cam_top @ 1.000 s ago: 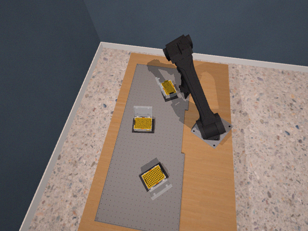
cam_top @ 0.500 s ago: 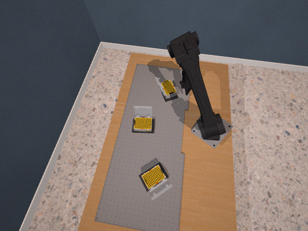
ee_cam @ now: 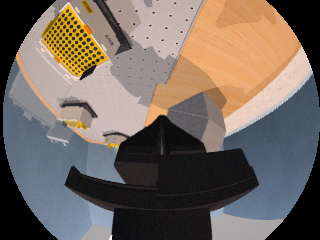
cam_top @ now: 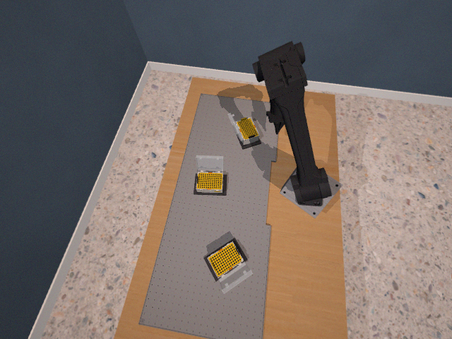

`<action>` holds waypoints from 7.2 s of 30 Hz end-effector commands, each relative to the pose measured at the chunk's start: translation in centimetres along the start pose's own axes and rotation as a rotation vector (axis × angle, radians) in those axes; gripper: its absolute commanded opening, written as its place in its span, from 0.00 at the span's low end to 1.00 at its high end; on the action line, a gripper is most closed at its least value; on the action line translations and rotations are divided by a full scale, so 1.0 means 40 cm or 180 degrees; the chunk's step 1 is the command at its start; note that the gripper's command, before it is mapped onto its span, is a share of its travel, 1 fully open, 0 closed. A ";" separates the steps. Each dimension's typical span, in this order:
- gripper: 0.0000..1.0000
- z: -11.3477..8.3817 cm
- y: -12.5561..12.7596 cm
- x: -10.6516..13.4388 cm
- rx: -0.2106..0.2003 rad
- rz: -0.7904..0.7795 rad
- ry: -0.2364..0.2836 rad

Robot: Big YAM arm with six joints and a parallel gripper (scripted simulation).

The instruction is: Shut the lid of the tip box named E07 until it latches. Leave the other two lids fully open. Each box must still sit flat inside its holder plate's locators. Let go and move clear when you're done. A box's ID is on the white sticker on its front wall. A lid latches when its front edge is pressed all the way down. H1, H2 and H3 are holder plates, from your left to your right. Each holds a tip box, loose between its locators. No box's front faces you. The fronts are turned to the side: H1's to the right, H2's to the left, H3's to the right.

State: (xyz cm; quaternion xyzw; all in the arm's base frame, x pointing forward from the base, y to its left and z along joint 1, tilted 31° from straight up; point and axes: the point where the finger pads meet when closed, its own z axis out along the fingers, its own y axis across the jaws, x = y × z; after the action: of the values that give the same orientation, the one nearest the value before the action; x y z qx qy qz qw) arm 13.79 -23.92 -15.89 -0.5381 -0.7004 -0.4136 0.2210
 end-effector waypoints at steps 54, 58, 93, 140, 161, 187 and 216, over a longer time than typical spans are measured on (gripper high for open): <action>0.00 -0.203 0.232 -0.009 0.0416 -0.0726 -0.0017; 0.00 -0.212 0.280 -0.025 0.0416 -0.0727 -0.0017; 0.00 -0.236 0.578 -0.039 0.0933 -0.2993 -0.0616; 0.00 -0.205 0.605 -0.021 0.1534 -0.5771 -0.1184; 0.00 -0.205 0.604 -0.021 0.1531 -0.5759 -0.1187; 0.00 -0.184 0.600 -0.042 0.1526 -0.5701 -0.1234; 0.00 -0.184 0.600 -0.042 0.1526 -0.5701 -0.1234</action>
State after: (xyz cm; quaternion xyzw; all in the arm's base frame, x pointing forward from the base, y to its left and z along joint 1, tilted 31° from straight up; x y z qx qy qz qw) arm 35.89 -28.99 -4.85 0.2029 -0.9429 -0.1816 -0.1916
